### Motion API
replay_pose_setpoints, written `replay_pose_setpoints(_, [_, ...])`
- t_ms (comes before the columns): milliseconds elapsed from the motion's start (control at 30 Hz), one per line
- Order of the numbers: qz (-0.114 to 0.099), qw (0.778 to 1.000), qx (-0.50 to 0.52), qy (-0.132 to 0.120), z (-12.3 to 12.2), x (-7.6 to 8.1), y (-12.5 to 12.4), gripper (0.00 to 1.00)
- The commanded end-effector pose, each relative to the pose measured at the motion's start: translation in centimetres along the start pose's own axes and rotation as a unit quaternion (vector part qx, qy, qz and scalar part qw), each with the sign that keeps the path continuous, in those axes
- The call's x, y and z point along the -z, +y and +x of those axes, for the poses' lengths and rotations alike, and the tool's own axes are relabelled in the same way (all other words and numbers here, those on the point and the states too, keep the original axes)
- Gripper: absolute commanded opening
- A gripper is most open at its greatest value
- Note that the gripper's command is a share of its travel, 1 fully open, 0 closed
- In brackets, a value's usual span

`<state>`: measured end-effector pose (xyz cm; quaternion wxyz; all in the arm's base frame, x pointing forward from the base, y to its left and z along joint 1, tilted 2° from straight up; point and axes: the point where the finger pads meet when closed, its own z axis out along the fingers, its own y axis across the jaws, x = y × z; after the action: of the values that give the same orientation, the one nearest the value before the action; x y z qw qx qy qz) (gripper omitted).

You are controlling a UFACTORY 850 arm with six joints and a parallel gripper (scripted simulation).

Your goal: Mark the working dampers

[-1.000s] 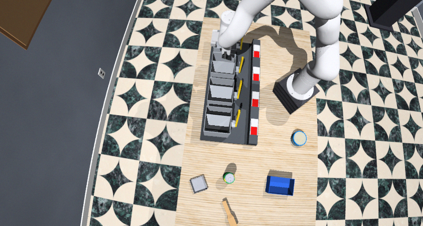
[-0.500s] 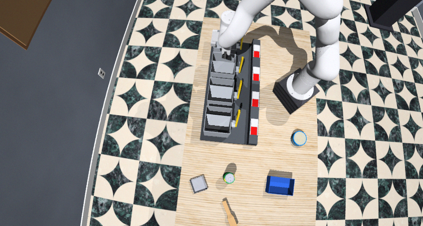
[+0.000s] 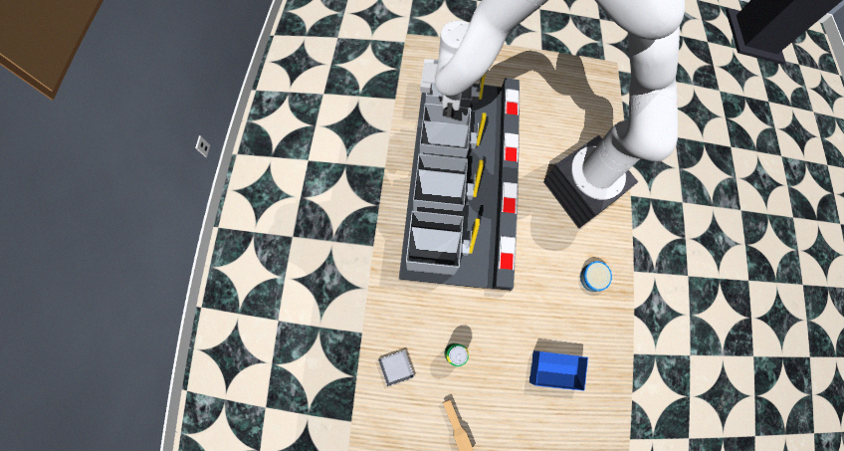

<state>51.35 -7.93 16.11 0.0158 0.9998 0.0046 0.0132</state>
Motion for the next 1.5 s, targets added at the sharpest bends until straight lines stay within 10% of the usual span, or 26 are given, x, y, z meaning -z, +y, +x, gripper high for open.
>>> replay_pose_setpoints(0, [0.0,1.0,0.0,0.001,0.1,0.1,0.0,0.39])
replay_pose_setpoints(800, [0.002,1.0,0.0,0.001,-0.2,0.0,0.1,0.39])
replay_pose_setpoints(1233, [0.088,0.996,0.0,0.0,-10.5,-2.2,3.2,0.39])
replay_pose_setpoints(1467, [0.095,0.995,0.0,0.001,-11.3,-2.3,3.4,0.39])
